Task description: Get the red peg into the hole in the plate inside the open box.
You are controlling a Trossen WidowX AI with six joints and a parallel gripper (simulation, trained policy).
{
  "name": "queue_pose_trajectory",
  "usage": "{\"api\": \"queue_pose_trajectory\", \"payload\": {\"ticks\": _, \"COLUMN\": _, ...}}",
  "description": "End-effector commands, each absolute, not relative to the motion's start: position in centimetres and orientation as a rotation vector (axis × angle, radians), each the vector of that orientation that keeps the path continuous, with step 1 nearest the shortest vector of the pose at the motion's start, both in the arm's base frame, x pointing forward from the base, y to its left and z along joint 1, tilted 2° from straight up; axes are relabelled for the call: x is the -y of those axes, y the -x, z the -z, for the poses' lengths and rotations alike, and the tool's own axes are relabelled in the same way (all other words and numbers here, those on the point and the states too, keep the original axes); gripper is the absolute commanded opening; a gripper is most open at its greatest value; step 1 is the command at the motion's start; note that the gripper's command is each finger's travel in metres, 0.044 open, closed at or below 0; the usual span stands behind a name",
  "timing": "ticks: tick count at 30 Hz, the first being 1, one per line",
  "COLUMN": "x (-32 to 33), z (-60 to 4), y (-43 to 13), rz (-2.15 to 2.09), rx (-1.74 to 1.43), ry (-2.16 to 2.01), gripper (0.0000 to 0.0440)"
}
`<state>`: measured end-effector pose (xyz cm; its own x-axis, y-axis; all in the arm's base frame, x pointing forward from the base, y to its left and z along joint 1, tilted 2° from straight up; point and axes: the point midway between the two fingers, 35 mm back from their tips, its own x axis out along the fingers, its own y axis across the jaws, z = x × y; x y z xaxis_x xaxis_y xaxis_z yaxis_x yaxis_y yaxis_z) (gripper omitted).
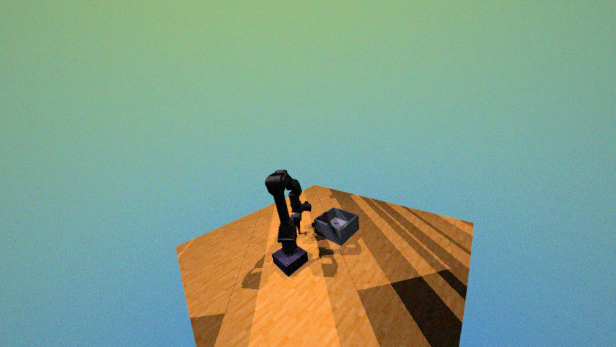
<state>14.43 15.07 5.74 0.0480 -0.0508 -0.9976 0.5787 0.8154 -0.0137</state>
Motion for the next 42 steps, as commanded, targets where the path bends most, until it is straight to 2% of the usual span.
{"api": "queue_pose_trajectory", "payload": {"ticks": 1, "x": -15.3, "z": -4.2, "y": -14.4, "rz": 0.503, "rx": -1.462, "ry": -0.45, "gripper": 0.044}}
{"api": "queue_pose_trajectory", "payload": {"ticks": 5, "x": -15.6, "z": -2.6, "y": -14.6, "rz": 0.486, "rx": -1.463, "ry": -0.452, "gripper": 0.0438}}
{"api": "queue_pose_trajectory", "payload": {"ticks": 7, "x": -15.7, "z": -2.0, "y": -14.6, "rz": 0.483, "rx": -1.47, "ry": -0.446, "gripper": 0.0418}}
{"api": "queue_pose_trajectory", "payload": {"ticks": 17, "x": -15.4, "z": 0.1, "y": -14.2, "rz": 0.529, "rx": -1.516, "ry": -0.421, "gripper": 0.016}}
{"api": "queue_pose_trajectory", "payload": {"ticks": 23, "x": -15.4, "z": 0.5, "y": -14.1, "rz": 0.566, "rx": -1.532, "ry": -0.397, "gripper": 0.0026}}
{"api": "queue_pose_trajectory", "payload": {"ticks": 29, "x": -16.0, "z": -1.7, "y": -15.6, "rz": 0.538, "rx": -1.481, "ry": -0.395, "gripper": 0.0}}
{"api": "queue_pose_trajectory", "payload": {"ticks": 42, "x": -15.8, "z": -7.7, "y": -18.7, "rz": 0.535, "rx": -1.369, "ry": -0.446, "gripper": 0.0}}
